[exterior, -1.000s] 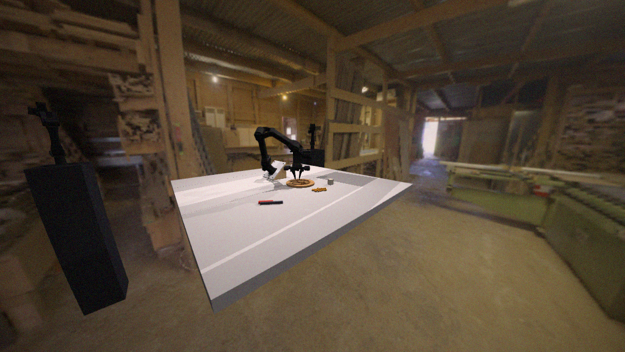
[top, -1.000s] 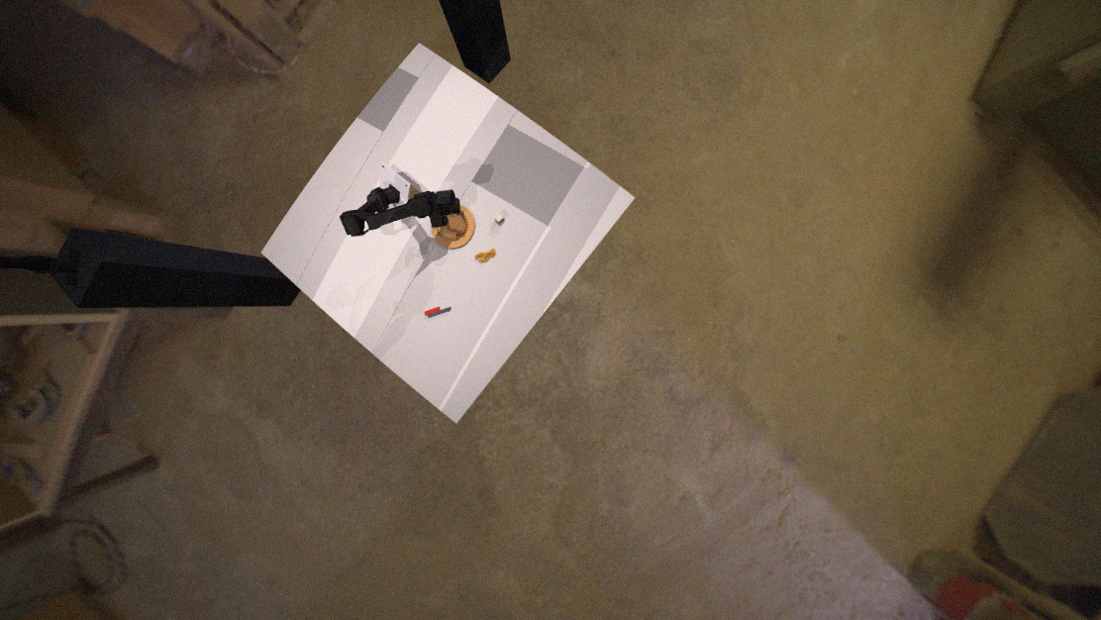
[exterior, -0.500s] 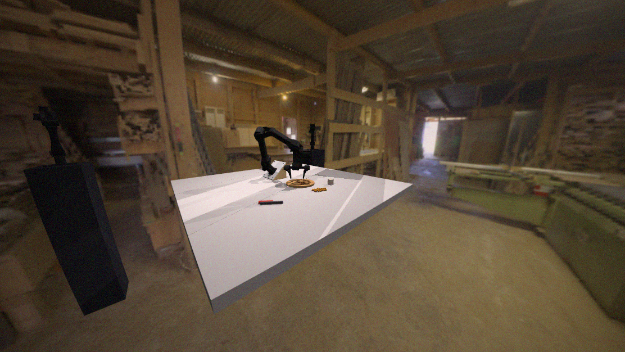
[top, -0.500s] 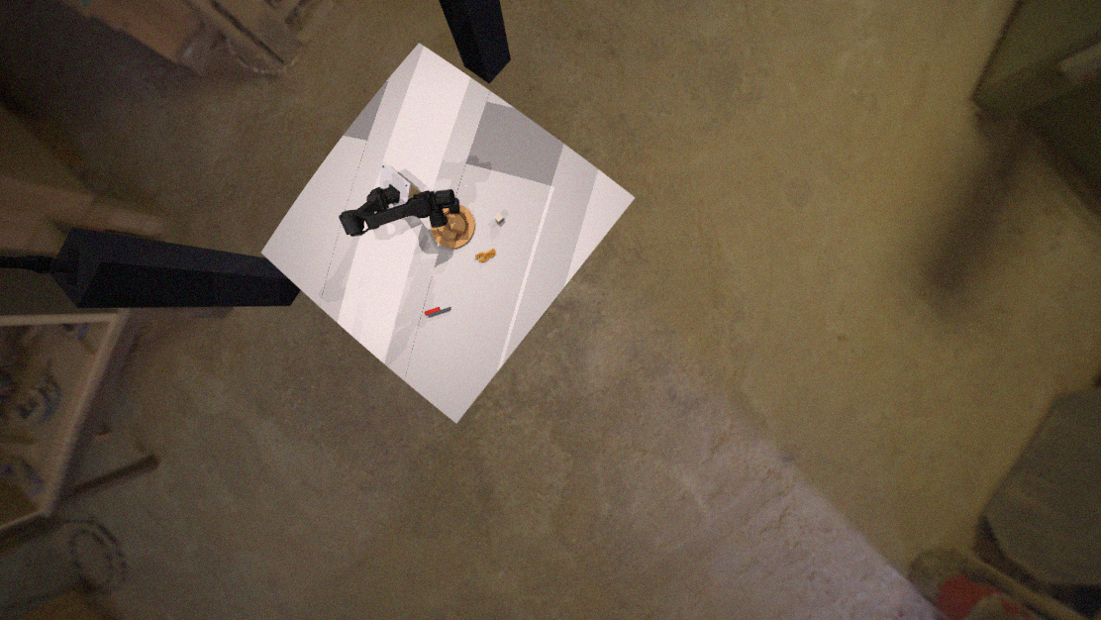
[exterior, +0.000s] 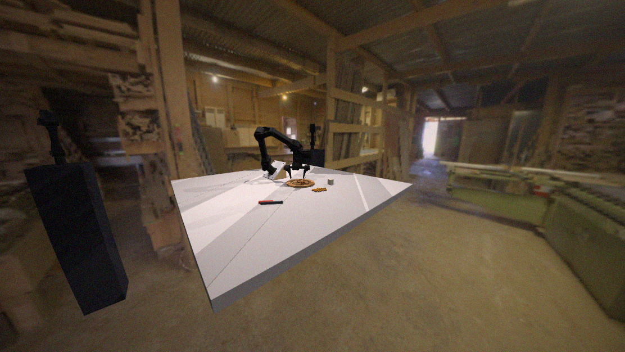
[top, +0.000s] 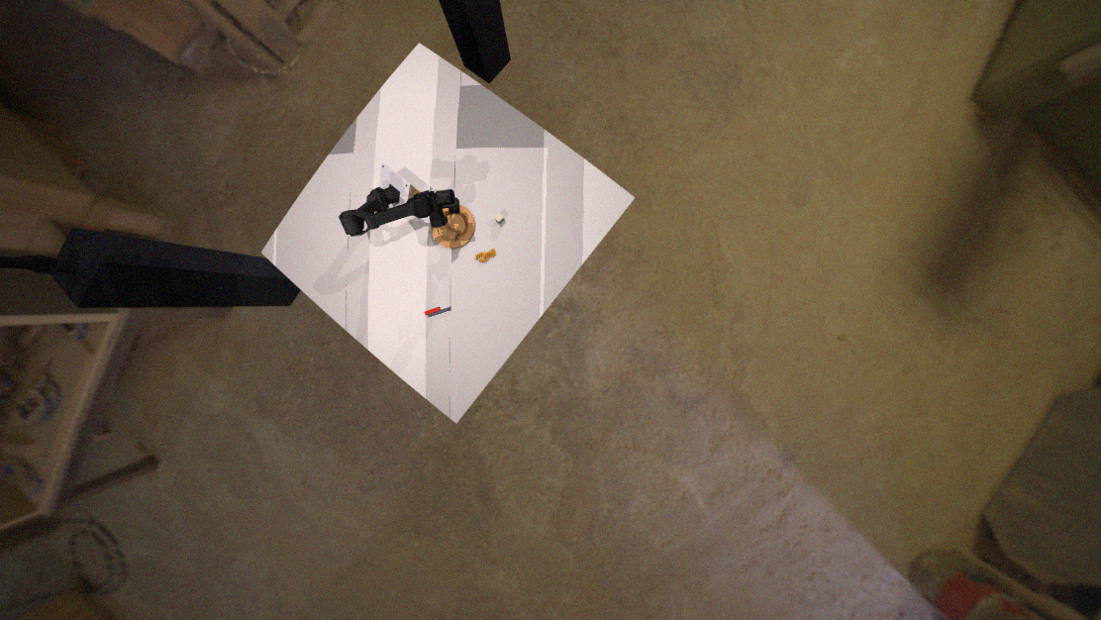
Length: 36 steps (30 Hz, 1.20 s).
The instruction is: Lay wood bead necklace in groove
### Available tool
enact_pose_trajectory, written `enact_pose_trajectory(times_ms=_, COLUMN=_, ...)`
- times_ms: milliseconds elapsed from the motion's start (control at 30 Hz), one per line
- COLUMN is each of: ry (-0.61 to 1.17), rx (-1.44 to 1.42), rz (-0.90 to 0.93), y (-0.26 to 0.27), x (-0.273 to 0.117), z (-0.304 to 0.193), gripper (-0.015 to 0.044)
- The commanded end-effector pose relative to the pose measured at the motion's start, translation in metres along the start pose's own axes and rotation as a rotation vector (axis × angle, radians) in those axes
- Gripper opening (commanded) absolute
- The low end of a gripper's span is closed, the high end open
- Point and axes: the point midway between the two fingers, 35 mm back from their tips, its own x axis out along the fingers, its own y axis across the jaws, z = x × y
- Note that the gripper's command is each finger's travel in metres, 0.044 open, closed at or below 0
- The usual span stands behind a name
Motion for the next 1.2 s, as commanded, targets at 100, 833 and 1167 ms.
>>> enact_pose_trajectory(times_ms=100, ry=0.006, rx=-0.063, rz=0.001, y=0.001, x=-0.009, z=0.003, gripper=0.0361)
enact_pose_trajectory(times_ms=833, ry=0.003, rx=-0.219, rz=0.007, y=0.004, x=-0.017, z=0.011, gripper=0.012)
enact_pose_trajectory(times_ms=1167, ry=0.004, rx=-0.221, rz=0.003, y=0.003, x=-0.001, z=0.011, gripper=0.012)
